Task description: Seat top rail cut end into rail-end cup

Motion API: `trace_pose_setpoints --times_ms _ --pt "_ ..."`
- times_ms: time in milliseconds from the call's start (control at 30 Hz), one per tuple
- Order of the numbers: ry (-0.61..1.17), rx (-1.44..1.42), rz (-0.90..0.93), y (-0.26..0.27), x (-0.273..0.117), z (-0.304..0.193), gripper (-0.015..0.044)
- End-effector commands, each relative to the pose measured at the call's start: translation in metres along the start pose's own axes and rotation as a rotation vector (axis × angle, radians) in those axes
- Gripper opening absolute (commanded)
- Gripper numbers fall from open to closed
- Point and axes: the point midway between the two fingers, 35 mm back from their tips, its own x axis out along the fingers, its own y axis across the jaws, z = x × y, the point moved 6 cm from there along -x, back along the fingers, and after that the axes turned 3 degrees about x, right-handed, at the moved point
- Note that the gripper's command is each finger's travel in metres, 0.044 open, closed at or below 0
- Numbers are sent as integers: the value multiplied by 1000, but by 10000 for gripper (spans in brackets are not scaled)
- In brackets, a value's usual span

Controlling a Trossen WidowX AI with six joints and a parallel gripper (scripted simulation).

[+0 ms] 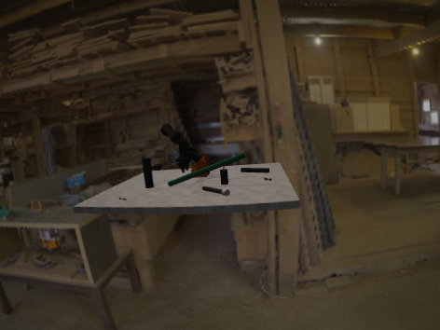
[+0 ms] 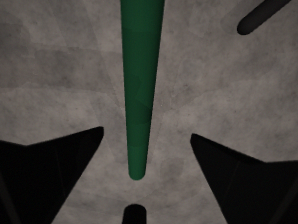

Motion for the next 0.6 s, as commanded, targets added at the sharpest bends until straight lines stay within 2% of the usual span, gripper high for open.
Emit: trace_pose_setpoints --times_ms 0,567 --pt "8 -12 9 3 9 1 440" --pt "7 -12 9 2 33 1 440"
